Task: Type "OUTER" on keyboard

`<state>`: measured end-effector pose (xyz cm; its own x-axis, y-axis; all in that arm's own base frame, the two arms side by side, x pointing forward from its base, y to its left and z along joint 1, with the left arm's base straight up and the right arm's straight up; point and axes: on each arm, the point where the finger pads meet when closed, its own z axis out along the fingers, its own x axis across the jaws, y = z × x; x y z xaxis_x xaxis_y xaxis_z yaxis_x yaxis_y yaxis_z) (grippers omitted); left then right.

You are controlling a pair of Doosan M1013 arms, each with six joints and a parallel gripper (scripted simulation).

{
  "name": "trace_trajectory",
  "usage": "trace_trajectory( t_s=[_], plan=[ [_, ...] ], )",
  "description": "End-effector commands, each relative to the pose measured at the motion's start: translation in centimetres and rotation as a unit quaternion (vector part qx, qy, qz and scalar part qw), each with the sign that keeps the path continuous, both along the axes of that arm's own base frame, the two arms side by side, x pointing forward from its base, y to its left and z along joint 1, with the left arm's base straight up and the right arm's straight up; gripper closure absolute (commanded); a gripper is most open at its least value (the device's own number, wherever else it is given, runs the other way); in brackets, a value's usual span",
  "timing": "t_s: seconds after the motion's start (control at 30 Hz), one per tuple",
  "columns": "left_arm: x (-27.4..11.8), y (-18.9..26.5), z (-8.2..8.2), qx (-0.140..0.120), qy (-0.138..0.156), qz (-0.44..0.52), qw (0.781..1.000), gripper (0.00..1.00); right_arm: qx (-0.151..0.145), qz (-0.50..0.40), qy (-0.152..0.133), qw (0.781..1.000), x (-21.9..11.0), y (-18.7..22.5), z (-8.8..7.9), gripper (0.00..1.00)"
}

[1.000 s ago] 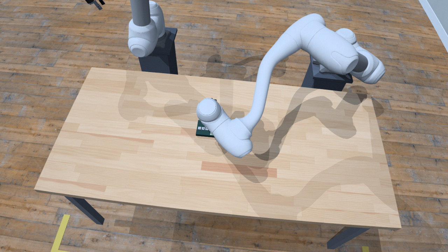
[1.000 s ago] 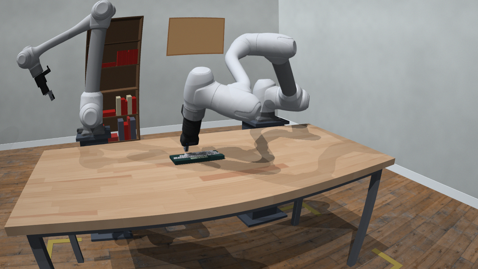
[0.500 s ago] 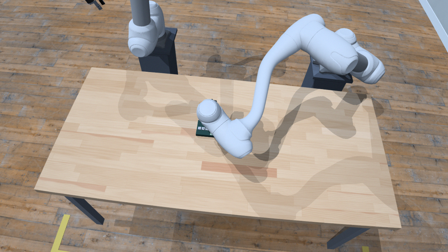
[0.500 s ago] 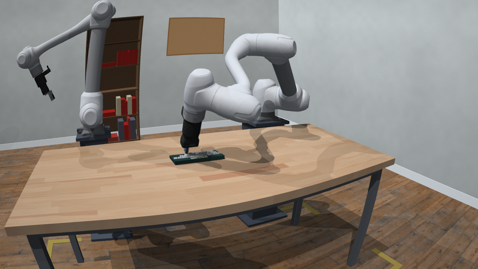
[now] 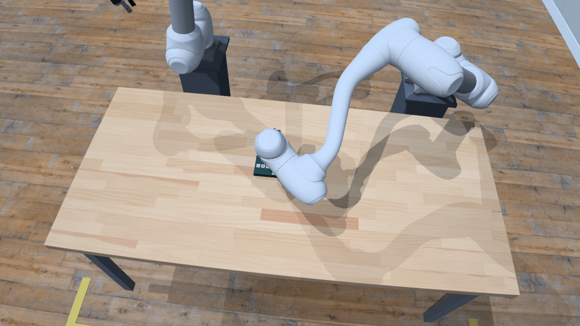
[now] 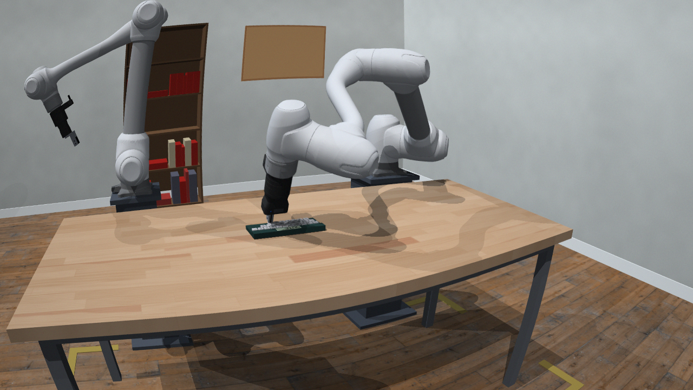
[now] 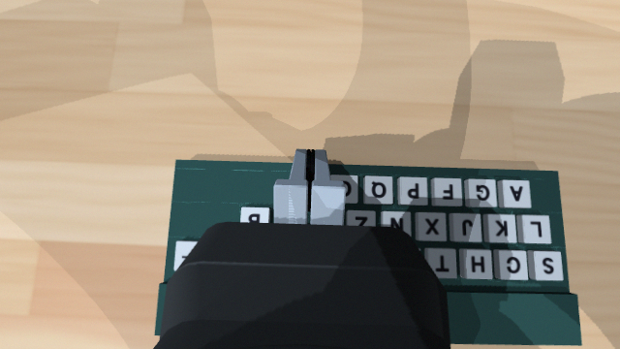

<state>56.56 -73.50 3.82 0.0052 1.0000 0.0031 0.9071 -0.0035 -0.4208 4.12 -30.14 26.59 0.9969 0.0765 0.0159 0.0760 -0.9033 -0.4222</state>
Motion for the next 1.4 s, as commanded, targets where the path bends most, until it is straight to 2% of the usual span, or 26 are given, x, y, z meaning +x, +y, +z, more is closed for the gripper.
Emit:
trace_trajectory(
  t_s=[0.0, 0.83, 0.93, 1.13, 1.37],
  plan=[
    [0.0, -0.1, -0.3, -0.004, 0.002, 0.002, 1.0, 1.0, 0.0, 0.0, -0.003, 1.0, 0.1, 0.1, 0.3, 0.0],
    [0.0, -0.1, -0.6, -0.004, 0.002, 0.002, 1.0, 1.0, 0.0, 0.0, -0.003, 1.0, 0.1, 0.1, 0.3, 0.0],
    [0.0, -0.1, -0.3, -0.004, 0.001, 0.002, 1.0, 1.0, 0.0, 0.0, -0.003, 1.0, 0.1, 0.1, 0.3, 0.0],
    [0.0, -0.2, 1.3, -0.004, 0.001, 0.003, 1.0, 1.0, 0.0, 0.0, -0.003, 1.0, 0.1, 0.1, 0.3, 0.0],
    [0.0, -0.1, 1.2, -0.003, 0.003, 0.002, 1.0, 1.0, 0.0, 0.0, -0.003, 1.0, 0.1, 0.1, 0.3, 0.0]
  ],
)
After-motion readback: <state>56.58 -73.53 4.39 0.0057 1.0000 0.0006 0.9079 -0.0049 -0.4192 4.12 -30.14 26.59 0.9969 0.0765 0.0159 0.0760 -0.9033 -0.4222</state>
